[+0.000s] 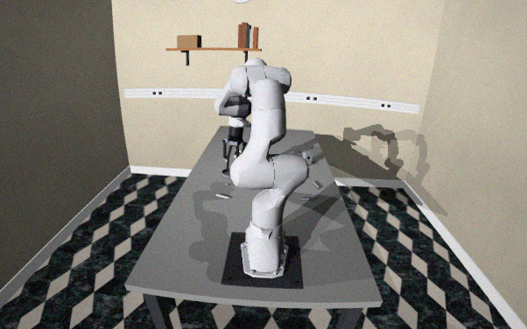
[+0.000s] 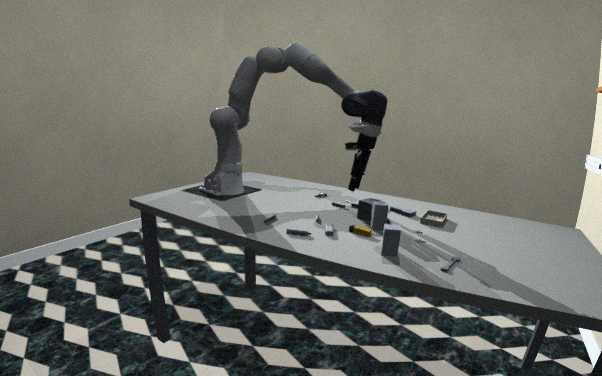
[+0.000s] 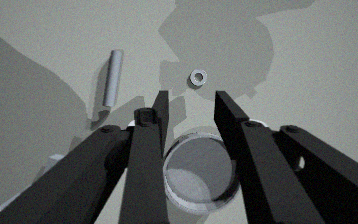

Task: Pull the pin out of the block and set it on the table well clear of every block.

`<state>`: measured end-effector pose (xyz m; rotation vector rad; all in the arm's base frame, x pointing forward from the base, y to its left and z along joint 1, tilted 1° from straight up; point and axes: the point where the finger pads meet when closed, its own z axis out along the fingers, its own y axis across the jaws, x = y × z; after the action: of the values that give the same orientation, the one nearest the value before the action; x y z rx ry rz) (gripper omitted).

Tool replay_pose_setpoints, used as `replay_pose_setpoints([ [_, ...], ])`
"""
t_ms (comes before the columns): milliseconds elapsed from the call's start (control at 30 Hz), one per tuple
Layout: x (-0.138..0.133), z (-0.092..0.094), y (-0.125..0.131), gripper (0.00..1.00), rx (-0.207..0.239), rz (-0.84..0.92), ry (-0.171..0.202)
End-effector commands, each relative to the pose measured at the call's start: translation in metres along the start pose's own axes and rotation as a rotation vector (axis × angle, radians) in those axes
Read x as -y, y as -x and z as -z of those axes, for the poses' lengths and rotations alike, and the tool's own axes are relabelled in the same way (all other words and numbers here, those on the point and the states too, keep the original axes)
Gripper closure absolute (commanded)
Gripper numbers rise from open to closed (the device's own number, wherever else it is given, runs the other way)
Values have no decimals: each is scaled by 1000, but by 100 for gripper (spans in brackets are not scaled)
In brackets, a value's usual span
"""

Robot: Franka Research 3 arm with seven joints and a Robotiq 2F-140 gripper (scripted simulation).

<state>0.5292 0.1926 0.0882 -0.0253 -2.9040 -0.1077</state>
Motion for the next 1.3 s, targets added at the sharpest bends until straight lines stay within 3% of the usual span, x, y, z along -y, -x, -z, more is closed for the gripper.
replay_pose_setpoints([
  [0,-1,3,1,66,7,10,0],
  [1100,-13,6,-1,66,20,20,24],
  [1267,-10,11,1,66,39,10,23],
])
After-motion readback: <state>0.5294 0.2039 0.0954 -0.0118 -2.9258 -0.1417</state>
